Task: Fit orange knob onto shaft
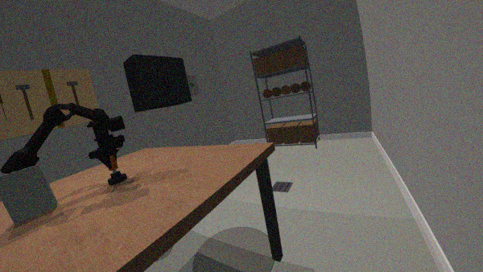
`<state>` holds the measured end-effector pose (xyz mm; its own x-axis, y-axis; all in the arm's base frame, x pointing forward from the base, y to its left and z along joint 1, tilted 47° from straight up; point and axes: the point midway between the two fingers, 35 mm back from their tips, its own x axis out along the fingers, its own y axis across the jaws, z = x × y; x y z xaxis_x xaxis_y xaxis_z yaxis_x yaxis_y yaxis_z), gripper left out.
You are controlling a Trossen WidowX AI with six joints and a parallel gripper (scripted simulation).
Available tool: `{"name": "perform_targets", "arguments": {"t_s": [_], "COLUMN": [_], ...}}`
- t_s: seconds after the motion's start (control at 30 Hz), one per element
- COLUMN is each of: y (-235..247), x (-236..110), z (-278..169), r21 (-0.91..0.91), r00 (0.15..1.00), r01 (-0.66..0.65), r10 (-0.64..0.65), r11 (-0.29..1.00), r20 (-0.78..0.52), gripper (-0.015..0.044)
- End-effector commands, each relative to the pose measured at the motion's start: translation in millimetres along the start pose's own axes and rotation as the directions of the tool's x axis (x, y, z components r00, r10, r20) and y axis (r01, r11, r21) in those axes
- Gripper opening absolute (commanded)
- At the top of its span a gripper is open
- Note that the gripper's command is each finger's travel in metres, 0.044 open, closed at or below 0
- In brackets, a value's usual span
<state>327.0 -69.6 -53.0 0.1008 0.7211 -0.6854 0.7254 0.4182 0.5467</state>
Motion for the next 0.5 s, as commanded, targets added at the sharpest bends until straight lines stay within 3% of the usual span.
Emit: {"name": "perform_targets", "arguments": {"t_s": [0.0,0.47], "y": [-0.5,-0.3], "x": [0.6,-4.1], "z": [-1.1,-0.5], "r21": [0.004,0.08], "r00": [1.0,1.0], "r01": [0.001,0.001], "r10": [-0.001,-0.001], "r11": [1.0,0.997], "r20": [-0.001,-0.001], "gripper": [0.0,0.0]}}
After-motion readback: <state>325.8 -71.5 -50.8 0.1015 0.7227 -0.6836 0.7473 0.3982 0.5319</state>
